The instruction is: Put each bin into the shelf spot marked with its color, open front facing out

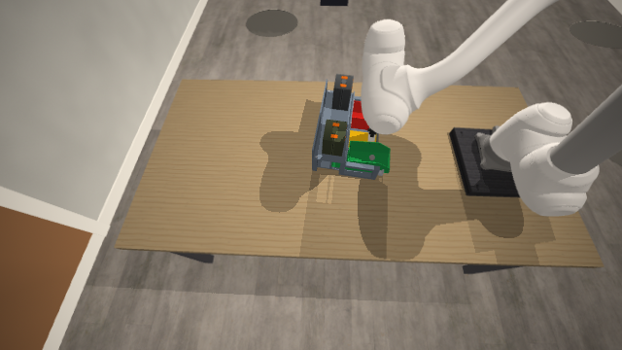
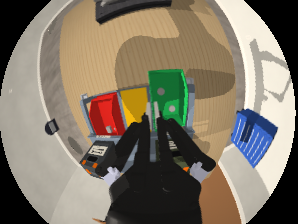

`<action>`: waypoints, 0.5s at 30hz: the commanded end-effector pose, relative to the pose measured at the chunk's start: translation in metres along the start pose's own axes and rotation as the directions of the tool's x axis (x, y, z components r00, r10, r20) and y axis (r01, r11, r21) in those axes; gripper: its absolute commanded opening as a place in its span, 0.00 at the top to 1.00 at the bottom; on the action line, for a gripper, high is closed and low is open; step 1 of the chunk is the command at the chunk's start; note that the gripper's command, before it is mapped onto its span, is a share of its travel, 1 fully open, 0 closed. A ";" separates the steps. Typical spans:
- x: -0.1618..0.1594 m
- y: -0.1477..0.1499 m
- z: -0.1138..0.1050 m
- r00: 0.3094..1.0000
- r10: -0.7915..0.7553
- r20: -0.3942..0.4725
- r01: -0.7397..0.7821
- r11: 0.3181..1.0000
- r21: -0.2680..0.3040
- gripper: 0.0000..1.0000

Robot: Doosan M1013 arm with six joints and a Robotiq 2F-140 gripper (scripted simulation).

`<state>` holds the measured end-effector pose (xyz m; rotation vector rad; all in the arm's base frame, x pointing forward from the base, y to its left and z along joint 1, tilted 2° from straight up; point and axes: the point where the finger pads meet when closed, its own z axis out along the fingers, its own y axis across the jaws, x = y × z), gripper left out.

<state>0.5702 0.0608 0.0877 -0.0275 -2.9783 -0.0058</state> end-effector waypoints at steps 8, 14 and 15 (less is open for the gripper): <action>0.002 0.000 -0.014 1.000 0.000 0.000 0.000 1.000 0.000 0.85; 0.003 0.000 -0.024 1.000 0.000 0.000 0.000 1.000 0.000 0.85; 0.003 0.000 -0.025 1.000 0.000 0.000 0.000 1.000 0.000 0.85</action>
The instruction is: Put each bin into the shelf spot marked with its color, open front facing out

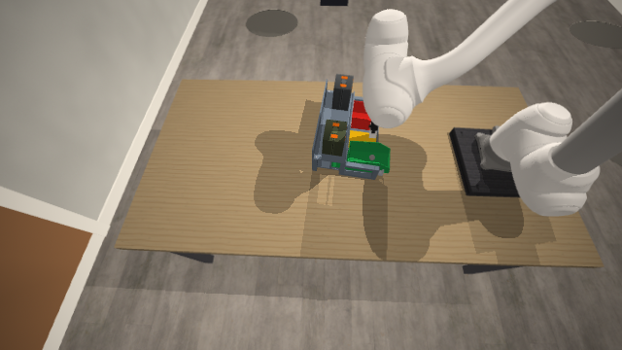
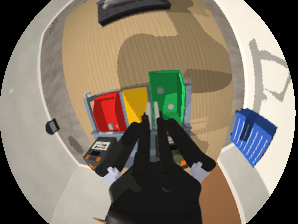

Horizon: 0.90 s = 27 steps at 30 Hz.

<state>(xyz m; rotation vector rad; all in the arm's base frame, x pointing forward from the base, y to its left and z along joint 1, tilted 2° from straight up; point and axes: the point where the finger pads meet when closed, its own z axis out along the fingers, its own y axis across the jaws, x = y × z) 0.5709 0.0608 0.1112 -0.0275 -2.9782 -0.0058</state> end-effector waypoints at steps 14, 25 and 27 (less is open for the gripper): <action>0.002 0.000 -0.017 1.000 0.000 0.000 0.000 1.000 0.000 0.85; 0.003 0.000 -0.023 1.000 0.000 0.000 0.000 1.000 0.000 0.85; 0.003 0.000 -0.023 1.000 0.000 0.000 0.000 1.000 0.000 0.85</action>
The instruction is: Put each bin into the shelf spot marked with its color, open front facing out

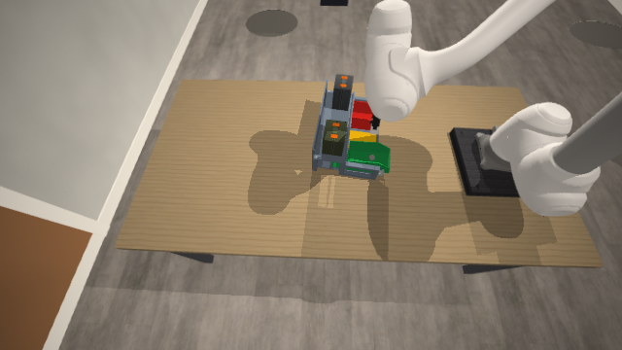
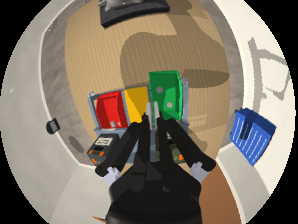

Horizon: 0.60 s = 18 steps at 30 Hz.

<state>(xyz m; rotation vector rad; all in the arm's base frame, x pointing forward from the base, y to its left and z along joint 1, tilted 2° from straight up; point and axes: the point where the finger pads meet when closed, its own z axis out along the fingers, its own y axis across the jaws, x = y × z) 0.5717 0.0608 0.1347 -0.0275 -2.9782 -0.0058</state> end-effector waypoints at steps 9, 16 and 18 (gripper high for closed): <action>0.000 0.000 -0.001 1.000 0.000 0.000 0.000 1.000 0.000 0.85; 0.000 0.000 -0.001 1.000 0.000 0.000 0.000 1.000 0.000 0.90; 0.000 0.000 -0.001 1.000 0.000 0.000 0.000 1.000 0.000 0.90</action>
